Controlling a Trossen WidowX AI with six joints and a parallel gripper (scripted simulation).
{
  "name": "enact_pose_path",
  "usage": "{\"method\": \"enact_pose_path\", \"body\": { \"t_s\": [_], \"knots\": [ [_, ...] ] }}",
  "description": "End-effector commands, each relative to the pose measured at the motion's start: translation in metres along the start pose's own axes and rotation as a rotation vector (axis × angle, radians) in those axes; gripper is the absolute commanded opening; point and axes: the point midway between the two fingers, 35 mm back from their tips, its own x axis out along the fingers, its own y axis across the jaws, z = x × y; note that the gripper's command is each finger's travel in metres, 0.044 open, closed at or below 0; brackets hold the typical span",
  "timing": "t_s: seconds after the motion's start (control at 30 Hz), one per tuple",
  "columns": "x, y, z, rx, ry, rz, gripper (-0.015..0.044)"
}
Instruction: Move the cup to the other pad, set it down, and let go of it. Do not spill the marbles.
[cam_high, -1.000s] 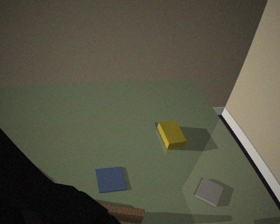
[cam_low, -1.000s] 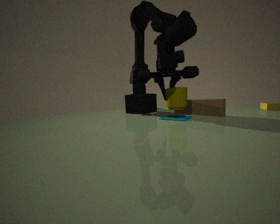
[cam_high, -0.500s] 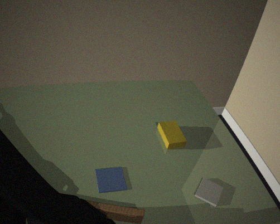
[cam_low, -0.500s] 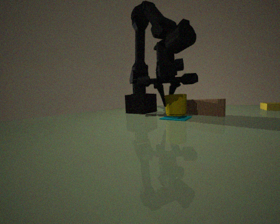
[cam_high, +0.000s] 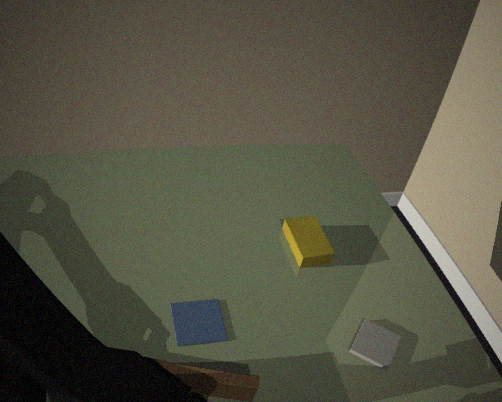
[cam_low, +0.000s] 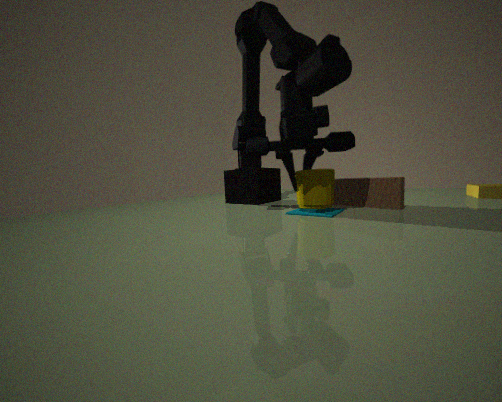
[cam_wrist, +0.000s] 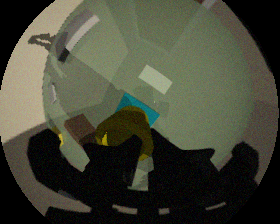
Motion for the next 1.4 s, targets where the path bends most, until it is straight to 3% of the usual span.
{"method": "enact_pose_path", "body": {
  "t_s": [0.0,0.07,1.37],
  "knots": [
    [-0.001,0.0,0.0,0.0,-0.001,0.001,0.0105],
    [-0.001,0.0,0.0,0.0,-0.001,0.001,0.0147],
    [-0.047,-0.001,-0.001,-0.004,0.004,-0.001,0.0147]
  ]
}}
